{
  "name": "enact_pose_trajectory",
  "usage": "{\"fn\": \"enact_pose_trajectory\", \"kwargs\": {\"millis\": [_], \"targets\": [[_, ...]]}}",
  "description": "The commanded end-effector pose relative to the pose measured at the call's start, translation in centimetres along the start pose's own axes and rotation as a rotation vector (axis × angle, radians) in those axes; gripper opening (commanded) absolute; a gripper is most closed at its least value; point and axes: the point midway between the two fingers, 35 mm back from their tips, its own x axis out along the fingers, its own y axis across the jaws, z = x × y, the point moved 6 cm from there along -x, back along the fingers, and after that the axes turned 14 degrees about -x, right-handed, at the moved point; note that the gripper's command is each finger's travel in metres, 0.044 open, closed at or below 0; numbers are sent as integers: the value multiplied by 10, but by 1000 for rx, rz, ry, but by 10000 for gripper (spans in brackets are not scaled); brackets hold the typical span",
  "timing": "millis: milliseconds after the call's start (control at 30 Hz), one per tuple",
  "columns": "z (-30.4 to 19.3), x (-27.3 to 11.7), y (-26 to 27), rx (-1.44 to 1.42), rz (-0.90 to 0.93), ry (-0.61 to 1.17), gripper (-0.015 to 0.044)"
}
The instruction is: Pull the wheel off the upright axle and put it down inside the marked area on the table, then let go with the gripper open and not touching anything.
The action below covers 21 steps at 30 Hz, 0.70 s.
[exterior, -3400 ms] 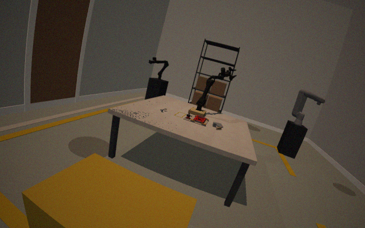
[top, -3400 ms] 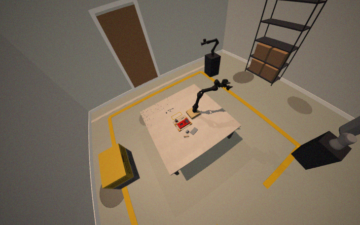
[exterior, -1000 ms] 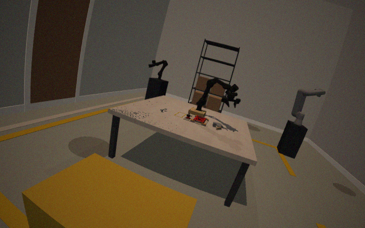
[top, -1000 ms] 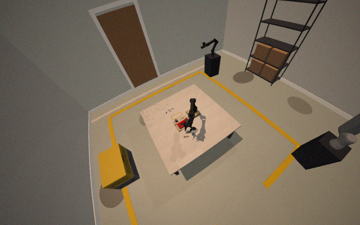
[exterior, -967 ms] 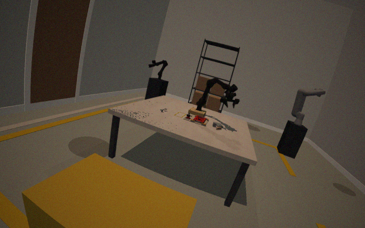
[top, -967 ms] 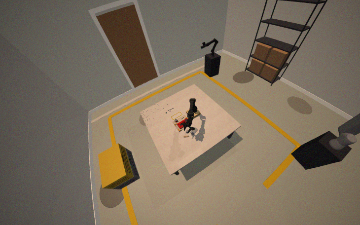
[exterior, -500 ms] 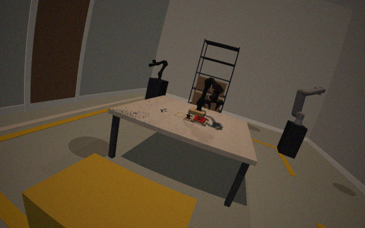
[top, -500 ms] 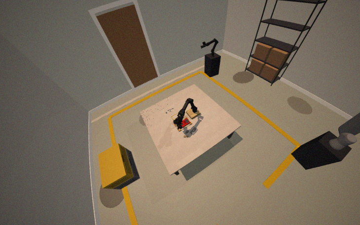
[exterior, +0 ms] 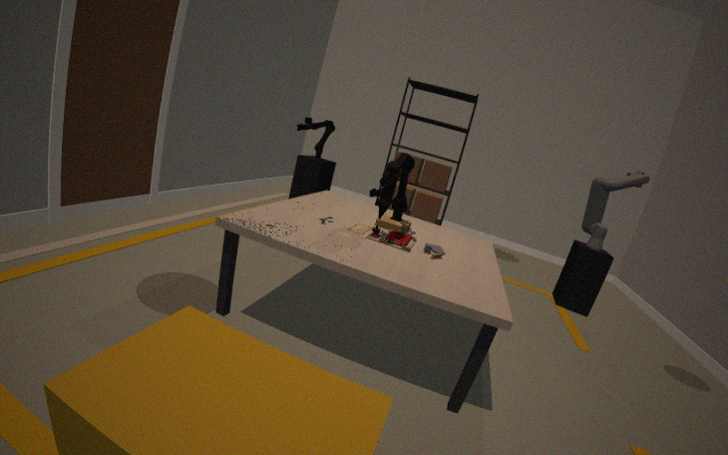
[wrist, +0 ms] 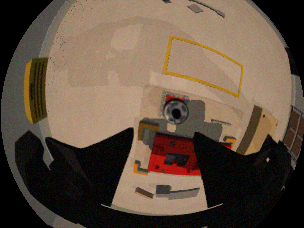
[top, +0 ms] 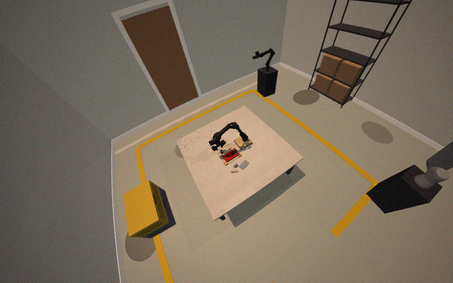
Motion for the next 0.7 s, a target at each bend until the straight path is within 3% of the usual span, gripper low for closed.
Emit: {"fn": "enact_pose_trajectory", "kwargs": {"millis": [0, 367, 667], "targets": [[10, 3, -12, 114, -41, 40, 300], [4, 7, -16, 114, -41, 40, 300], [1, 66, -17, 114, -41, 40, 300]]}}
